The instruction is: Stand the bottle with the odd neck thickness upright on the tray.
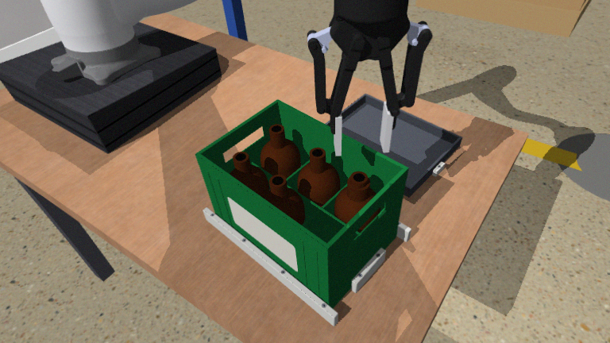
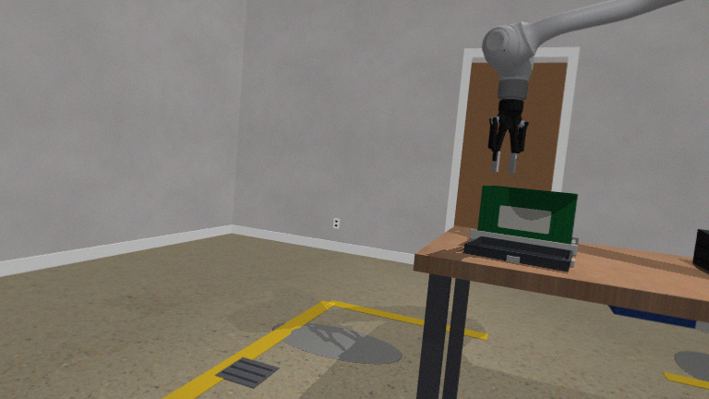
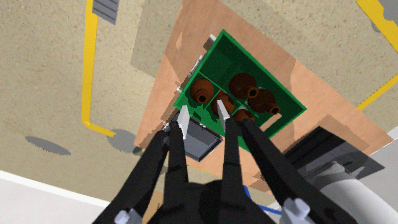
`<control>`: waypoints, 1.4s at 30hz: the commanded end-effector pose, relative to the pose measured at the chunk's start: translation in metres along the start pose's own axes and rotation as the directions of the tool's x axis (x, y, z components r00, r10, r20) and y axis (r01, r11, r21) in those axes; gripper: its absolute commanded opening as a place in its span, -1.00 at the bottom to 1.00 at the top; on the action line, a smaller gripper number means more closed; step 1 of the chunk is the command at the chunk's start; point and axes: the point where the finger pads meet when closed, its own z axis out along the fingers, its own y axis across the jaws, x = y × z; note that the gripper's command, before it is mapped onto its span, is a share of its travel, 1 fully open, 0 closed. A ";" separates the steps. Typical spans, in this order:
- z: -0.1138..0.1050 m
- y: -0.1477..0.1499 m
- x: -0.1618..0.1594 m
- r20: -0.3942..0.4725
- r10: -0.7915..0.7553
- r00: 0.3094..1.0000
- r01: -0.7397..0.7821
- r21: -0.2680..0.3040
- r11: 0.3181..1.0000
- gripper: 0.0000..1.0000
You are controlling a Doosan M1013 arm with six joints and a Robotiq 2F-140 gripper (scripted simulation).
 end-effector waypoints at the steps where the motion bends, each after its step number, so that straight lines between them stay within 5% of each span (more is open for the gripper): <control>1: 0.002 0.000 0.000 0.000 0.000 1.000 0.000 0.000 1.000 -0.24; 42: 0.040 0.000 0.000 0.000 0.000 1.000 0.000 0.000 1.000 -0.24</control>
